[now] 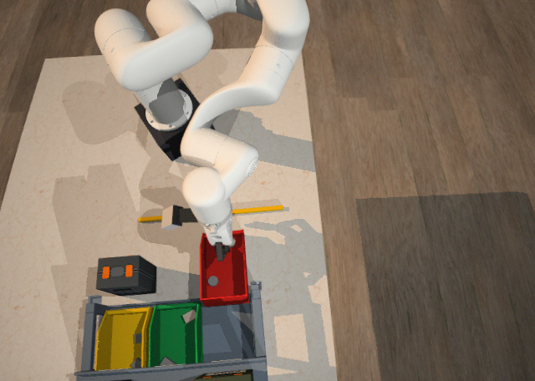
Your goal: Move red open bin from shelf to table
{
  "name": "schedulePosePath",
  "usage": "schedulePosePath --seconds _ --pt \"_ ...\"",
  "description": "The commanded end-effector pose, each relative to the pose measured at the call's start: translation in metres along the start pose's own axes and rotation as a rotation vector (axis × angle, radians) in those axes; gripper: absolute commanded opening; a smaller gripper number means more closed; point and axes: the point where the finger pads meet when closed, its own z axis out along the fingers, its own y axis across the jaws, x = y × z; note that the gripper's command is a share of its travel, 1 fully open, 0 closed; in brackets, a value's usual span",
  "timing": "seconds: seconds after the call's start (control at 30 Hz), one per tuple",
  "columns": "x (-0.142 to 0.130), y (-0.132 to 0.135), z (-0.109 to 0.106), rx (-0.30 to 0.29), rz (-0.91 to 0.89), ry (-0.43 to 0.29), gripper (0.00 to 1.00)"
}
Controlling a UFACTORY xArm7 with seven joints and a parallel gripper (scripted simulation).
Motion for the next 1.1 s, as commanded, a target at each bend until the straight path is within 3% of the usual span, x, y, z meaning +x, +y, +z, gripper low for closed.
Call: schedulePosePath --seconds 0.0,0.4,0.57,1.07 --pt "-0.001 -0.001 -0.049 0.004 0.000 -0.002 1.00" --pt "-0.001 -0.001 -0.049 0.004 0.000 -0.002 1.00" --pt "-0.001 -0.001 -0.084 0.004 0.000 -0.002 1.00" --pt "-0.001 -0.001 -0.078 0.004 0.000 -0.003 1.00"
